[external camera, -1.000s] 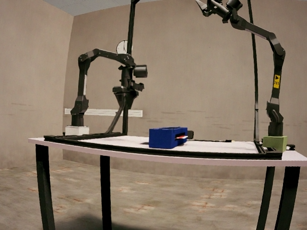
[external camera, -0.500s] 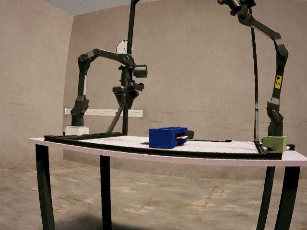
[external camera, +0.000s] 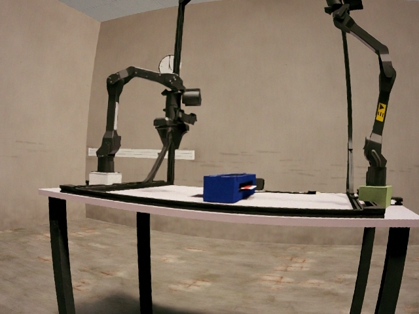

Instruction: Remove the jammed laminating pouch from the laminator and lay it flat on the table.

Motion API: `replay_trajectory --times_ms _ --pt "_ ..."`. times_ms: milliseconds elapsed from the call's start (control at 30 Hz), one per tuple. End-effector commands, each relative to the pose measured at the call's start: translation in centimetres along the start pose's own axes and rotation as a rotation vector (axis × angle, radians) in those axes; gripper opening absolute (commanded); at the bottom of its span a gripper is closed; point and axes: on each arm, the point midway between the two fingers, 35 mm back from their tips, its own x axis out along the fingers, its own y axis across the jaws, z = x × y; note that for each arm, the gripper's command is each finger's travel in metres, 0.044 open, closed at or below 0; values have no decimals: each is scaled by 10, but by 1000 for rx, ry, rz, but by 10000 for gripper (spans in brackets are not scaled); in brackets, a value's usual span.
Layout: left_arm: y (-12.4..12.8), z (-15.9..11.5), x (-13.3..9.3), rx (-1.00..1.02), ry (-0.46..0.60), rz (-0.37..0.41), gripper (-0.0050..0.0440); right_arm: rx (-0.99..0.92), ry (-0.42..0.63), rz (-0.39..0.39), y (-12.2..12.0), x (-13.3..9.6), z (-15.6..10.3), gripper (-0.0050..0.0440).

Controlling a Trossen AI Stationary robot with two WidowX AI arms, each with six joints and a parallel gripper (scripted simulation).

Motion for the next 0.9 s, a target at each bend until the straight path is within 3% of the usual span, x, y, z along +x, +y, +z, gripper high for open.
replay_trajectory --times_ms 0,133,467,667,700,867 --pt "5 32 8 -20 -76 14 440 1 -24 6 0 -6 2 440" --pt "3 22 5 -19 -60 10 440 1 -24 6 0 -6 2 440" --pt "17 121 4 -123 -326 33 440 1 -24 6 0 -6 2 440" --pt "17 121 4 -123 -326 33 440 1 -24 6 0 -6 2 440" --pt "13 101 5 -141 -286 28 440 1 -24 6 0 -6 2 440" --pt "11 110 5 -288 -305 26 440 1 -24 6 0 -6 2 440"
